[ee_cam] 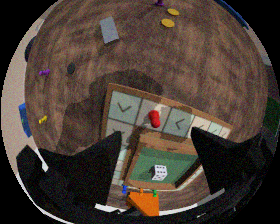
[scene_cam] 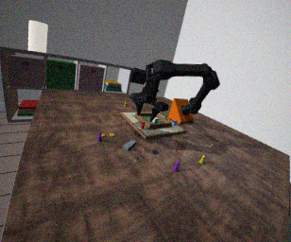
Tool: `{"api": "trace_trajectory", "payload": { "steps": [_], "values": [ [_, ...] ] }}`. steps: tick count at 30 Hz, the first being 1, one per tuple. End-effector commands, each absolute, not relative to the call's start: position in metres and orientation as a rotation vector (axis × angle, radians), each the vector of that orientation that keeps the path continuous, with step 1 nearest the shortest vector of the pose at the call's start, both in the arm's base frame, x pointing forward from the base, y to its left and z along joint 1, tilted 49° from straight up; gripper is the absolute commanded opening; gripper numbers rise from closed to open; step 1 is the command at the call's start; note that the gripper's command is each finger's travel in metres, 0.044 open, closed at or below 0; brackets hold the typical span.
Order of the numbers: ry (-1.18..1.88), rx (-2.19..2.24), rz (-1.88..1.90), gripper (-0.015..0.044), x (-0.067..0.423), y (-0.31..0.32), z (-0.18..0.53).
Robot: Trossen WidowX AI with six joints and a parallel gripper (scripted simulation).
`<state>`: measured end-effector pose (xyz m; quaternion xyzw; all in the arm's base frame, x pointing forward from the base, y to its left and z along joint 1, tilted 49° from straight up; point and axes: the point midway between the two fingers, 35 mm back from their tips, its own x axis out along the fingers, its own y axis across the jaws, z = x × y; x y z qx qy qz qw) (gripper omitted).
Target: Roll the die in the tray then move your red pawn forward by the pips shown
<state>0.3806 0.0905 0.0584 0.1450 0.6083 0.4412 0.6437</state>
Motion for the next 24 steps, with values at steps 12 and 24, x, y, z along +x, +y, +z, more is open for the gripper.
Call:
{"api": "trace_trajectory", "payload": {
  "steps": [12,24],
  "values": [
    [1.506,0.441,0.827,0.0440,0.262,-0.034,0.069],
    [1.485,0.427,0.829,0.0440,0.279,-0.030,0.069]
  ]
}}
